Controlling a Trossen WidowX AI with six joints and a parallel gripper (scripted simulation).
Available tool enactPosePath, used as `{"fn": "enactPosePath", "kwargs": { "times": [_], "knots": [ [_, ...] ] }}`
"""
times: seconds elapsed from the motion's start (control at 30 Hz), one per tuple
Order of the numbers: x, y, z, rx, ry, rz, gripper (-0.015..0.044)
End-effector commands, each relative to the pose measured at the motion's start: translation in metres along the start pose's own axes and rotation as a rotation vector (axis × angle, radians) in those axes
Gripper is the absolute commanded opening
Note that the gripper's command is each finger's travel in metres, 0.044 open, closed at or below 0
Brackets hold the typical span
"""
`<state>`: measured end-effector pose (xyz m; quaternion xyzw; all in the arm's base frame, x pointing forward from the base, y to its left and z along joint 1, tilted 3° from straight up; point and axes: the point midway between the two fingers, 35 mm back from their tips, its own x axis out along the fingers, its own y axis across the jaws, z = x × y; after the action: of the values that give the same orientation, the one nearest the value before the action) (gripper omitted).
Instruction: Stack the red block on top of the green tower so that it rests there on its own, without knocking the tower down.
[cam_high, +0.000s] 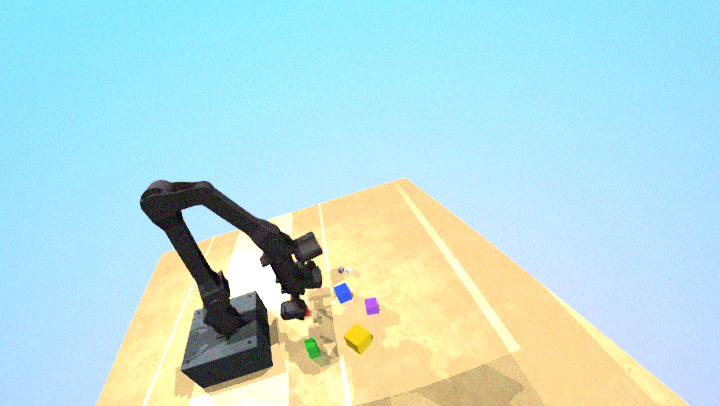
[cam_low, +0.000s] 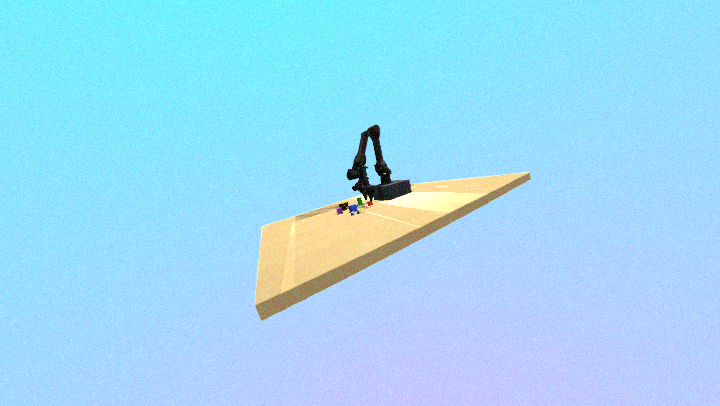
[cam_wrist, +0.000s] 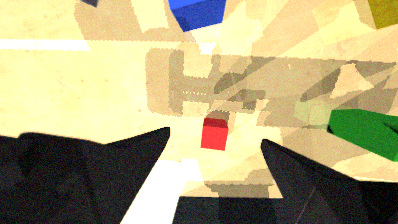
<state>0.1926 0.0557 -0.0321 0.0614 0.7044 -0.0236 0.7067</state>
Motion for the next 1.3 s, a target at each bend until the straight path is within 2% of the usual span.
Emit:
{"fn": "enactPosePath", "kwargs": {
  "times": [0.0,0.27,0.8,1.23,1.27],
  "knots": [
    [0.008,0.000,-0.003,0.005,0.010,0.003,0.0440],
    [0.020,0.000,-0.004,0.005,0.010,0.003,0.0440],
    [0.020,0.000,-0.004,0.005,0.010,0.003,0.0440],
    [0.020,0.000,-0.004,0.005,0.010,0.003,0.0099],
    [0.020,0.000,-0.004,0.005,0.010,0.003,0.0092]
  ]
}}
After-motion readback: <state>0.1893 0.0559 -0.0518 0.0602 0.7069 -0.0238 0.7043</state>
